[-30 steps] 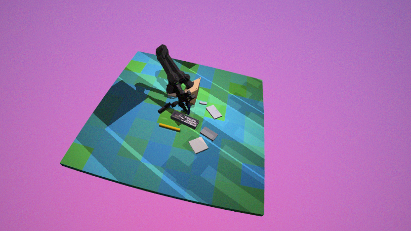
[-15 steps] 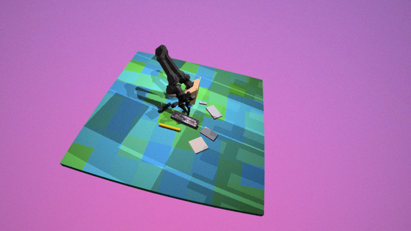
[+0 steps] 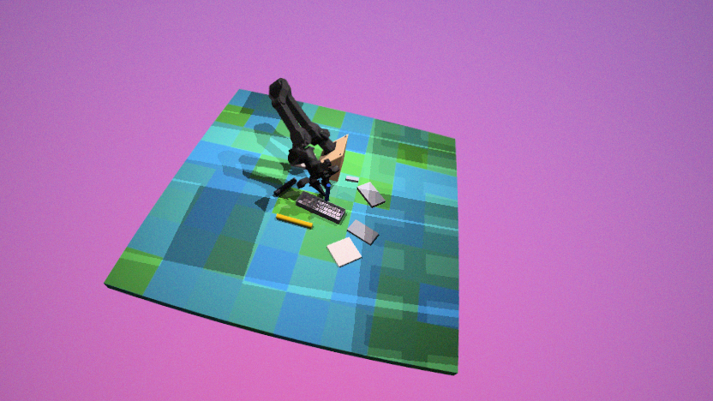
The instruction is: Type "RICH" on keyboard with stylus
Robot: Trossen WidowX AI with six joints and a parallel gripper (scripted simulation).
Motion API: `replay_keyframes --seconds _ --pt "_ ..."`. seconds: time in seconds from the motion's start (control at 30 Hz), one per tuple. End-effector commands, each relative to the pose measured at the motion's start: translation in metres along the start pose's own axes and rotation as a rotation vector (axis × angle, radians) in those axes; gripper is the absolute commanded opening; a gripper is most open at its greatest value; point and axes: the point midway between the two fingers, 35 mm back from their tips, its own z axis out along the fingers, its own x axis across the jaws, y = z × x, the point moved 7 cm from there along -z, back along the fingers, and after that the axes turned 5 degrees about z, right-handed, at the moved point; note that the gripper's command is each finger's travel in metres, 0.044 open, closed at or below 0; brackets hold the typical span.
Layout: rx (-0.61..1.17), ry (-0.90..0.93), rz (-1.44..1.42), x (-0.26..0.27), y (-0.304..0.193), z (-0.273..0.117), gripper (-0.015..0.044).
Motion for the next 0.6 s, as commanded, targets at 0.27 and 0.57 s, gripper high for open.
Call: replay_keyframes --seconds 0.27,0.57 --pt "0.007 0.004 -0.001 0.0006 -0.0029 0.0018 0.0081" --pt "0.006 0.003 -0.001 0.0014 0.0068 -0.0039 0.0045"
